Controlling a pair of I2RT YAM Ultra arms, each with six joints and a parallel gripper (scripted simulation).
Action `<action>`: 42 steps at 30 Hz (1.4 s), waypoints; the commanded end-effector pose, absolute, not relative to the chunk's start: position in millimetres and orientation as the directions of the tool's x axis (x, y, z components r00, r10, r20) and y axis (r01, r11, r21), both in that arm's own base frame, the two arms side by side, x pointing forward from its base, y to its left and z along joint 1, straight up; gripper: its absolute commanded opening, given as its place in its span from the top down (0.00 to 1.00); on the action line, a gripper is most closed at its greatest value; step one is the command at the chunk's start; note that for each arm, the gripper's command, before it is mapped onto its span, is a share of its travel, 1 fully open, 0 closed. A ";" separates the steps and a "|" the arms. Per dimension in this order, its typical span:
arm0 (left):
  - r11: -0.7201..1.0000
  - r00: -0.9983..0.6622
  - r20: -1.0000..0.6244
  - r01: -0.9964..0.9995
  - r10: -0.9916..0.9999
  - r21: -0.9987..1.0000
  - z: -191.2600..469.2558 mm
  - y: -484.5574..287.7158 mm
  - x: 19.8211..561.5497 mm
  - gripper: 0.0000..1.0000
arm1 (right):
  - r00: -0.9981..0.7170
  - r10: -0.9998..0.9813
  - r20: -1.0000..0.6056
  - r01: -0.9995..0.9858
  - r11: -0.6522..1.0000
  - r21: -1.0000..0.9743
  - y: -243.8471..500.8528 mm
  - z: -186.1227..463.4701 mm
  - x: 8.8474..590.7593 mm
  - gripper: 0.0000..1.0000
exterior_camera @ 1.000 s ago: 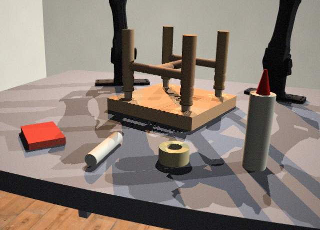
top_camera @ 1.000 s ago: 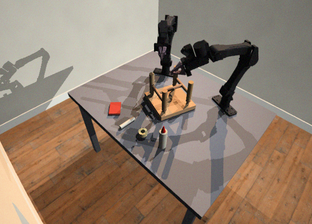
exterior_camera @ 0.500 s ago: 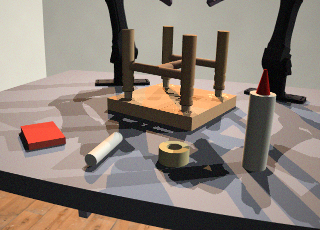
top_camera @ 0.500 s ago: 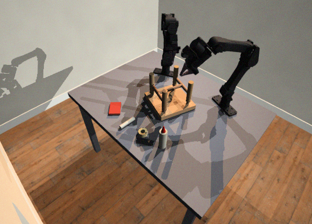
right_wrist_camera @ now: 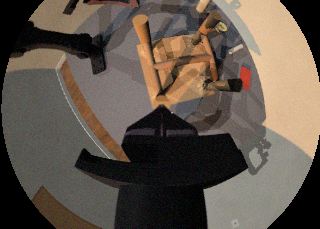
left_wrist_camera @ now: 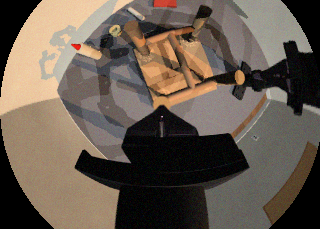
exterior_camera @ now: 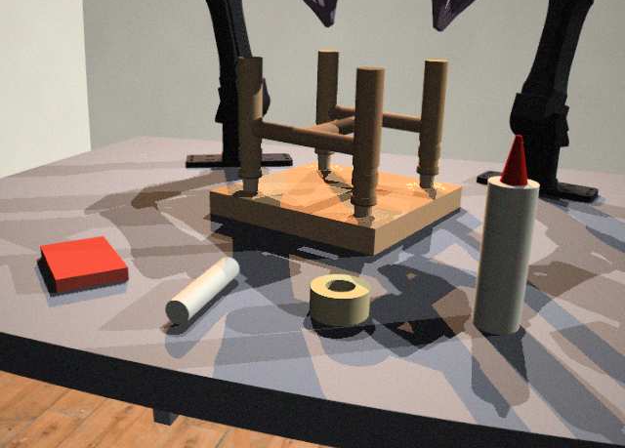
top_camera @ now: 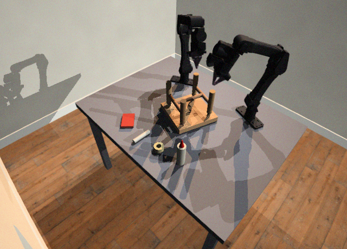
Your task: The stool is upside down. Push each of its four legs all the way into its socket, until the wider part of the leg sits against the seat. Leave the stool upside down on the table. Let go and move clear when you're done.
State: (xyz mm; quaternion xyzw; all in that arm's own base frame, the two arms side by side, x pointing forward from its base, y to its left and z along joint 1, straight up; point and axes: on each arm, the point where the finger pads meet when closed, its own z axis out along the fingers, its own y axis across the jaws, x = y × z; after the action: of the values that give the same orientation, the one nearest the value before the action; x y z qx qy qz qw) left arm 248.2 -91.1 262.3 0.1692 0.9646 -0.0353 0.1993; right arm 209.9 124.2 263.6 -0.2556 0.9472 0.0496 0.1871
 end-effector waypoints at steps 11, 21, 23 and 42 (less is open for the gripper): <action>0.938 -0.841 -0.444 0.347 0.309 -0.003 273.3 -92.8 252.5 1.00 | -0.781 -0.478 -0.402 -0.523 0.852 0.004 127.4 269.8 208.6 1.00; 0.938 -0.846 -0.432 0.347 0.313 -0.001 271.4 -90.5 247.0 1.00 | -0.790 -0.465 -0.400 -0.507 0.862 0.000 120.3 267.7 207.6 1.00; 0.938 -0.852 -0.420 0.346 0.314 -0.001 260.6 -90.0 246.6 1.00 | -0.790 -0.465 -0.400 -0.507 0.862 0.000 120.3 267.7 207.6 1.00; 0.939 -0.850 -0.425 0.343 0.311 0.001 236.8 -89.0 247.2 1.00 | -0.790 -0.464 -0.400 -0.507 0.862 0.000 120.3 267.7 207.6 1.00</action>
State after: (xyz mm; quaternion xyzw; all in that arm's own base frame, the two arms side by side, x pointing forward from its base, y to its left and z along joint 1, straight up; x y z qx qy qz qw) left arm 242.8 -88.8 230.5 0.1714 0.9673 -0.0327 0.1839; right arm 208.3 124.1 264.9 -0.2596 0.9451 0.0527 0.1912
